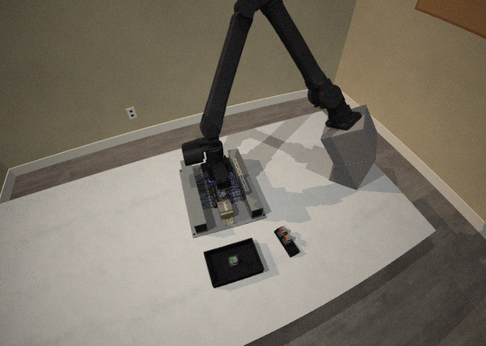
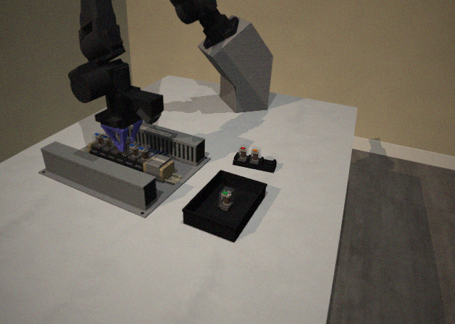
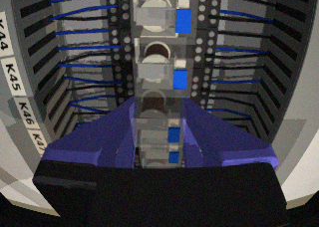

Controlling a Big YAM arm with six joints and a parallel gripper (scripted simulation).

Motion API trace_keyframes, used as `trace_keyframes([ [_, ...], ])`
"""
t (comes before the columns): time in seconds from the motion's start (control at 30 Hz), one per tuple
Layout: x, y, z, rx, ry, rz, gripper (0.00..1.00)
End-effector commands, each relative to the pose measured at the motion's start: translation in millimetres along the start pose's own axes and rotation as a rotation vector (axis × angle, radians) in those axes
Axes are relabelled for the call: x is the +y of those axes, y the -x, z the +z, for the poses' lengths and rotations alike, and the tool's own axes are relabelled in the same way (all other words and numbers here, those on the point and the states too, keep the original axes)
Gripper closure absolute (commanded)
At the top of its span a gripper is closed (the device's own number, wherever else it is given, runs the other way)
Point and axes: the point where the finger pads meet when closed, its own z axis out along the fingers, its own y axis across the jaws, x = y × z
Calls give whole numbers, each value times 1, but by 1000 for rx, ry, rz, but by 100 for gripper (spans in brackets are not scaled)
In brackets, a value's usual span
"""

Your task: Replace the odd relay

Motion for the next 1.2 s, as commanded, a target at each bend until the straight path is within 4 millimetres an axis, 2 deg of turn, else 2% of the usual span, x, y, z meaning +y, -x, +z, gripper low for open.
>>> trace_keyframes([
  [0.0, -27, 3, -10, -4, -49, 17, 100],
  [1.17, -25, 4, -10, -6, -36, 9, 100],
])
